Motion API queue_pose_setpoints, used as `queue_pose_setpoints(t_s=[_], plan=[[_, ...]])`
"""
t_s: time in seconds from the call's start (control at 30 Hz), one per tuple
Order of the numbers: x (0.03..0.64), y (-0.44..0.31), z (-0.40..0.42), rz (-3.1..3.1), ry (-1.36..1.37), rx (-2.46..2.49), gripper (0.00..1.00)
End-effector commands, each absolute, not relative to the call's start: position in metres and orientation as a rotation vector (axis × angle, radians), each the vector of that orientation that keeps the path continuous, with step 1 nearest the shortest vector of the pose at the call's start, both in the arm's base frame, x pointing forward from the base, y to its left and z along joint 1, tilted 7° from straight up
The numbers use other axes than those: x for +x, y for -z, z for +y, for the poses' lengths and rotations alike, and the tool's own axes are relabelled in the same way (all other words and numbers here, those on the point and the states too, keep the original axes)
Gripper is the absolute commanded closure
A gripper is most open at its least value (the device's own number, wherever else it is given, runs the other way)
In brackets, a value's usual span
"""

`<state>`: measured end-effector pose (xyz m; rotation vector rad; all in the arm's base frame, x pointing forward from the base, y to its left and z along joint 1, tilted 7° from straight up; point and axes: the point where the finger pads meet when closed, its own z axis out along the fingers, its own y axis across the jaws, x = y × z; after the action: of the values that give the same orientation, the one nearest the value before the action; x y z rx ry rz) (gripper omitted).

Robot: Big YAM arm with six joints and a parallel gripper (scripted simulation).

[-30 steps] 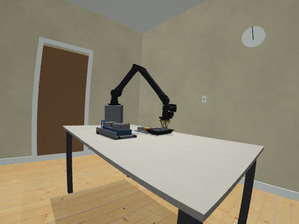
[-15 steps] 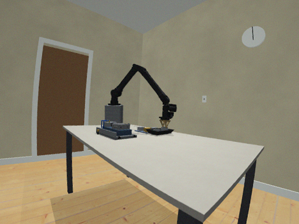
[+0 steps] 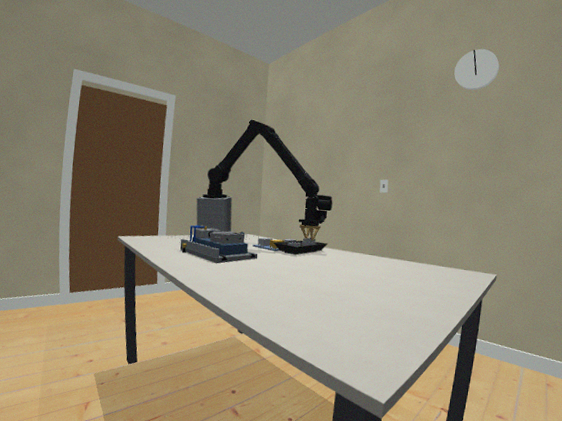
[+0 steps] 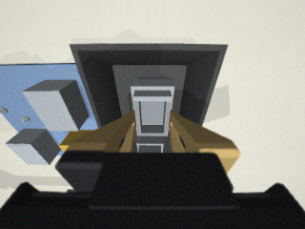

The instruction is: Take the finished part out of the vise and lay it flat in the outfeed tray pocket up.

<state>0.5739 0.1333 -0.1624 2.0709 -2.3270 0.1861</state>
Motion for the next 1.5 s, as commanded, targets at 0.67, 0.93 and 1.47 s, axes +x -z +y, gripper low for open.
queue_pose_setpoints(t_s=[0.67,0.93,1.47], plan=[[0.59,0.146,0.135,-2.354,-0.223,2.102,1.0],[0.585,0.148,0.133,-2.348,-0.216,2.098,1.0],[0.585,0.146,0.133,-2.35,-0.219,2.1,1.0]])
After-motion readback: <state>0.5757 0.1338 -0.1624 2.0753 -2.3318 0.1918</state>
